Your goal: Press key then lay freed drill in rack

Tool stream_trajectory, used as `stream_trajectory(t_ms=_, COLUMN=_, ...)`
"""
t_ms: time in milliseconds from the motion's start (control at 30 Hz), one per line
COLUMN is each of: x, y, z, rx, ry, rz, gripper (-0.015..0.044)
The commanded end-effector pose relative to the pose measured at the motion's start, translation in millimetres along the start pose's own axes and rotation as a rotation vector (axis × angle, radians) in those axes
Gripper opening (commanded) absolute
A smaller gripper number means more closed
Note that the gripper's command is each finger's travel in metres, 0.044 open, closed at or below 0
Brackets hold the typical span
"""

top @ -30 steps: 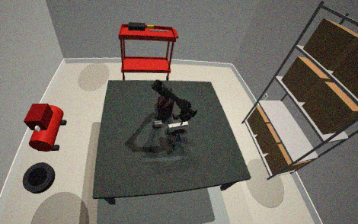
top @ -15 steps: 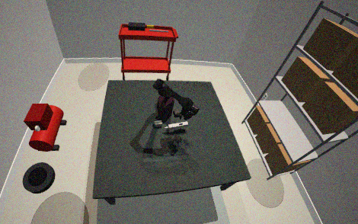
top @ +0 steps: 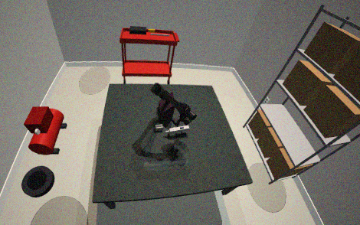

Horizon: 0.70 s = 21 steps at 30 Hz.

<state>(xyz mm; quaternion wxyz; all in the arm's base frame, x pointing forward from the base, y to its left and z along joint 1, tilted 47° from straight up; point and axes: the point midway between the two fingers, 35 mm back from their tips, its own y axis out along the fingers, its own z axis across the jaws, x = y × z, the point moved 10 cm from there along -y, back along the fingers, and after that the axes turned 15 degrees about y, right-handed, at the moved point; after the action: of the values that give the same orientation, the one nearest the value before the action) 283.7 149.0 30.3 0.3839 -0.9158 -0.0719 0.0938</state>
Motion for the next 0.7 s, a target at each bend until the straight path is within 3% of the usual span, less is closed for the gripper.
stream_trajectory(t_ms=0, x=-1, y=27, z=-45, rx=0.009, ry=-0.439, rz=-0.013, gripper=0.044)
stream_trajectory(t_ms=167, x=-8, y=48, z=-75, rx=0.005, ry=-0.75, rz=-0.009, gripper=0.044)
stream_trajectory(t_ms=433, x=-15, y=68, z=-99, rx=0.023, ry=-0.89, rz=0.013, gripper=0.044)
stream_trajectory(t_ms=667, x=-22, y=80, z=-126, rx=-0.025, ry=-1.184, rz=0.035, gripper=0.044)
